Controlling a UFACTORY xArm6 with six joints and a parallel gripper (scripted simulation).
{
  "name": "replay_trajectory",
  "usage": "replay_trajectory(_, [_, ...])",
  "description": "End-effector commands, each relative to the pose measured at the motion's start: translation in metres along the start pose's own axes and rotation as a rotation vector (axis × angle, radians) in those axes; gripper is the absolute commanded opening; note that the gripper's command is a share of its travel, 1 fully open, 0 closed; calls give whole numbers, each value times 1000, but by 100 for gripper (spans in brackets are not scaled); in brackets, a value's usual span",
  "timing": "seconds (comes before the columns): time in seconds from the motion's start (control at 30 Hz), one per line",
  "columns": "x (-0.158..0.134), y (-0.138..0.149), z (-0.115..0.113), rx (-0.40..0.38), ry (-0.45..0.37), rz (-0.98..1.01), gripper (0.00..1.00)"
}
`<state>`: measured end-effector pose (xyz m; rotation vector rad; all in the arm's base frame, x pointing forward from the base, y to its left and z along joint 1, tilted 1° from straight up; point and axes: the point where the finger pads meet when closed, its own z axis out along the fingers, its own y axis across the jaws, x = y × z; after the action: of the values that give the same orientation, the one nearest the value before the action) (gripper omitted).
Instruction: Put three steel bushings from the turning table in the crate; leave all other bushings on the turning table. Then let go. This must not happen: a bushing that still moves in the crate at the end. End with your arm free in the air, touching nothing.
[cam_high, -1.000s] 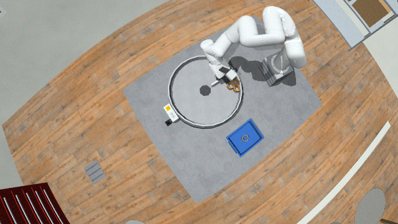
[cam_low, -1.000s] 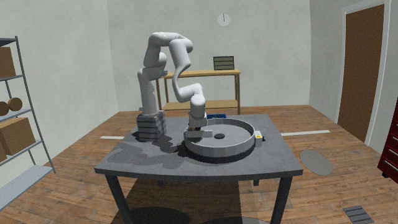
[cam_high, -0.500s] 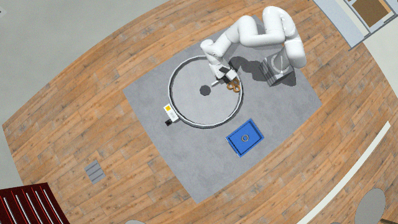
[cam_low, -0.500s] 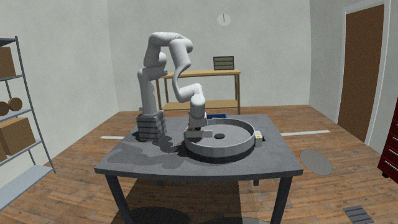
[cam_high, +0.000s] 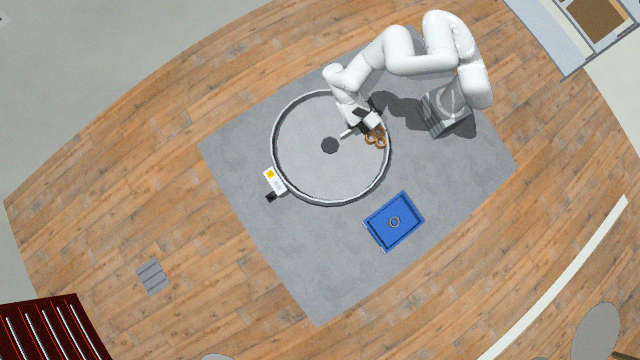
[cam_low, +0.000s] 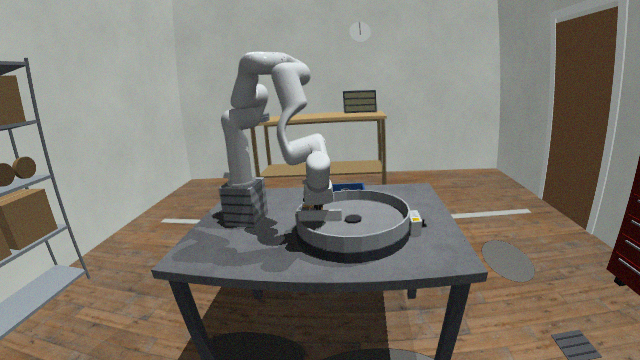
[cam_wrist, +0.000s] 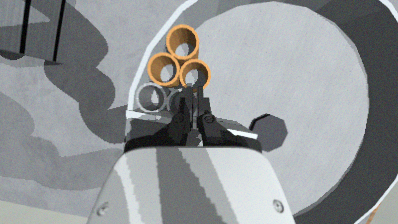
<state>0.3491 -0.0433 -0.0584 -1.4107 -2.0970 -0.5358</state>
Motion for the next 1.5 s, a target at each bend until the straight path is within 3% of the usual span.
replay_trajectory(0.0, [0, 0, -1, -1, -2, -1, 0])
replay_trajectory(0.47, [2, 0, -3, -1, -2, -1, 0])
replay_trajectory(0.9, [35, 1, -43, -1, -2, -1, 0])
replay_trajectory(1.47, [48, 1, -58, -1, -2, -1, 0])
